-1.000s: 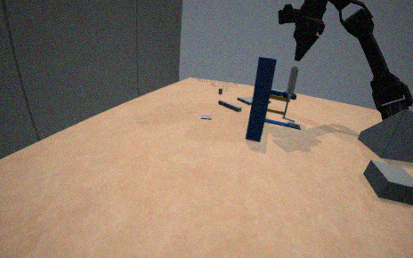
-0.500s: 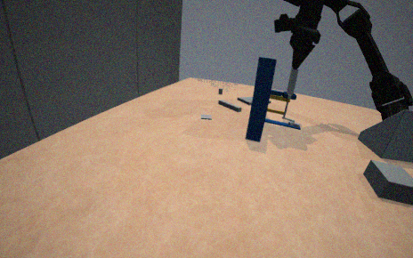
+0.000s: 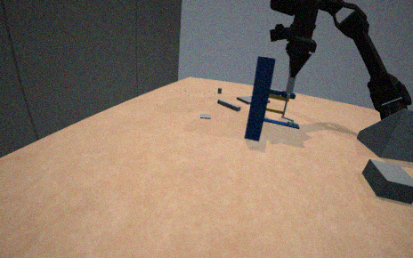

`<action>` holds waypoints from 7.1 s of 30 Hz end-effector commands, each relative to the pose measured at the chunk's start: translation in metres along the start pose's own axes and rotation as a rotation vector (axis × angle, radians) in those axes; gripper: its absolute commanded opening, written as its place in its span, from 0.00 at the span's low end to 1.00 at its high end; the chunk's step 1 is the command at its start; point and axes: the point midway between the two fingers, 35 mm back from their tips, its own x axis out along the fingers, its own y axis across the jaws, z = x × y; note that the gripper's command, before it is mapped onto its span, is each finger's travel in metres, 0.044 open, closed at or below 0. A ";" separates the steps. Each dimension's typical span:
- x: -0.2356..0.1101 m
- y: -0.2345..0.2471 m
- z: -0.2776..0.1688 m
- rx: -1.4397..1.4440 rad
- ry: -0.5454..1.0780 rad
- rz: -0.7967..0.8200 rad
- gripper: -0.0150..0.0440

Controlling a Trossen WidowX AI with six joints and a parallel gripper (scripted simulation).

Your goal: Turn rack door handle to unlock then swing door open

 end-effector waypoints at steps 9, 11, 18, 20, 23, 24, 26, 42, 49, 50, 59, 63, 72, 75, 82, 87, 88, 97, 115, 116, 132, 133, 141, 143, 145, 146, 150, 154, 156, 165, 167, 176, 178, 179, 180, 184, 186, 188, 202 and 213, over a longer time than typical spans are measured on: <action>0.020 0.000 -0.002 -0.025 0.042 0.012 0.75; 0.020 0.000 -0.002 -0.025 0.042 0.012 0.70; 0.020 0.000 -0.002 -0.025 0.042 0.012 0.43; 0.020 0.000 -0.002 -0.025 0.042 0.012 0.40; 0.020 0.000 -0.002 -0.025 0.042 0.012 0.37; 0.020 0.000 -0.002 -0.025 0.042 0.012 0.36; 0.020 0.000 -0.002 -0.025 0.042 0.012 0.33; 0.020 0.000 -0.002 0.343 0.044 0.004 0.29; 0.020 0.000 -0.002 0.688 0.045 -0.004 0.29; 0.020 0.000 -0.002 0.738 0.045 -0.005 0.29; 0.020 0.000 -0.002 1.181 0.044 -0.015 0.29; 0.020 0.000 -0.002 1.378 0.043 -0.020 0.29; 0.020 0.000 -0.002 1.821 0.040 -0.031 0.29; 0.020 0.000 -0.002 1.894 0.040 -0.033 0.29; 0.020 0.000 -0.002 1.894 0.040 -0.033 0.29; 0.020 0.000 -0.002 1.894 0.040 -0.033 0.38; 0.020 0.000 -0.002 1.894 0.040 -0.033 0.42; 0.020 0.000 -0.002 1.886 0.040 -0.033 0.75; 0.020 0.000 -0.002 1.028 0.045 -0.012 0.75; 0.020 0.000 -0.002 0.979 0.045 -0.011 0.75; 0.020 0.000 -0.002 0.186 0.043 0.007 0.75; 0.020 0.000 -0.002 0.137 0.043 0.008 0.75; 0.020 0.000 -0.002 -0.260 0.041 0.017 0.75; 0.020 0.000 -0.002 -0.359 0.040 0.019 0.75; 0.020 0.000 -0.002 -0.458 0.039 0.021 0.75; 0.020 0.000 -0.002 -0.507 0.039 0.022 0.75; 0.020 0.000 -0.002 -0.706 0.037 0.026 0.75; 0.020 0.000 -0.002 -0.904 0.034 0.030 0.75; 0.020 0.000 -0.002 -1.003 0.033 0.032 0.75; 0.020 0.000 -0.002 -1.449 0.027 0.040 0.75; 0.020 0.000 -0.002 -1.548 0.025 0.042 0.75; 0.020 0.000 -0.002 -1.770 0.021 0.046 0.75; 0.020 0.000 -0.002 -1.770 0.021 0.046 0.75; 0.020 0.000 -0.002 -1.770 0.021 0.046 0.75; 0.020 0.000 -0.002 -1.770 0.021 0.046 0.70; 0.020 0.000 -0.002 -1.770 0.021 0.046 0.53; 0.020 0.000 -0.002 -1.770 0.021 0.046 0.44; 0.020 0.000 -0.002 -1.770 0.021 0.046 0.38; 0.020 0.001 -0.003 -1.741 0.021 0.045 0.29; 0.020 0.004 -0.012 -1.529 0.025 0.042 0.29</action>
